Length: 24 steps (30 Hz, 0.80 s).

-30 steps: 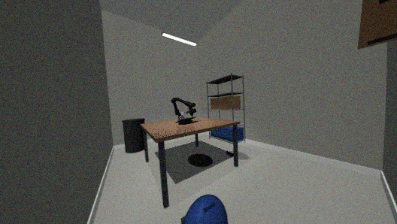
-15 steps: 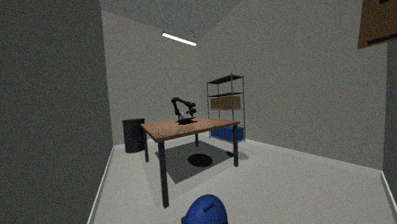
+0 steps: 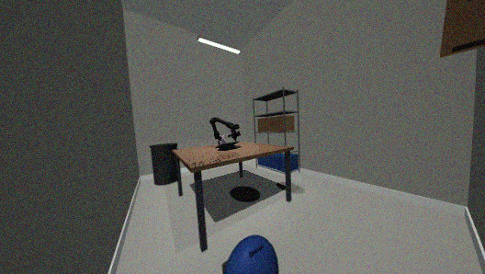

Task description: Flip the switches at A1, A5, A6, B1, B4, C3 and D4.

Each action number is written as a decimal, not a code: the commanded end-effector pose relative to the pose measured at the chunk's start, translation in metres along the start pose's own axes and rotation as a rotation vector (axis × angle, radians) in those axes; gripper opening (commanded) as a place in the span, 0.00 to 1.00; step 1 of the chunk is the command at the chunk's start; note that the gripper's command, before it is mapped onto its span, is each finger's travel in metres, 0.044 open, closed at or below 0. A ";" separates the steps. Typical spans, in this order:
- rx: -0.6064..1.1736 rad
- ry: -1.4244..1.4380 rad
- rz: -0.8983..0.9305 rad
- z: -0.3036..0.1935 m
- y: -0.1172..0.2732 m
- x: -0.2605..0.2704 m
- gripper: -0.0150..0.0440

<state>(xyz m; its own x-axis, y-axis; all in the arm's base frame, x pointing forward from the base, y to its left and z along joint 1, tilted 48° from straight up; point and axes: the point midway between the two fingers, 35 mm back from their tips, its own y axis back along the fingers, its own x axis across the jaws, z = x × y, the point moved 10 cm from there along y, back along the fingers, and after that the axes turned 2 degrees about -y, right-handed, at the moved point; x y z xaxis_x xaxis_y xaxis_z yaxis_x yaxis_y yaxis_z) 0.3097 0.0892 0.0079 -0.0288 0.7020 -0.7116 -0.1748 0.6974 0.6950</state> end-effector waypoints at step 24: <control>-0.001 -0.001 0.000 0.000 0.000 0.000 0.25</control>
<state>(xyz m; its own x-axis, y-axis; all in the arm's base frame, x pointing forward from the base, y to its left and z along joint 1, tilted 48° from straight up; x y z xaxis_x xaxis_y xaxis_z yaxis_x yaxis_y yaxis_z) 0.3104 0.0870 0.0058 -0.0290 0.7015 -0.7121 -0.1746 0.6979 0.6946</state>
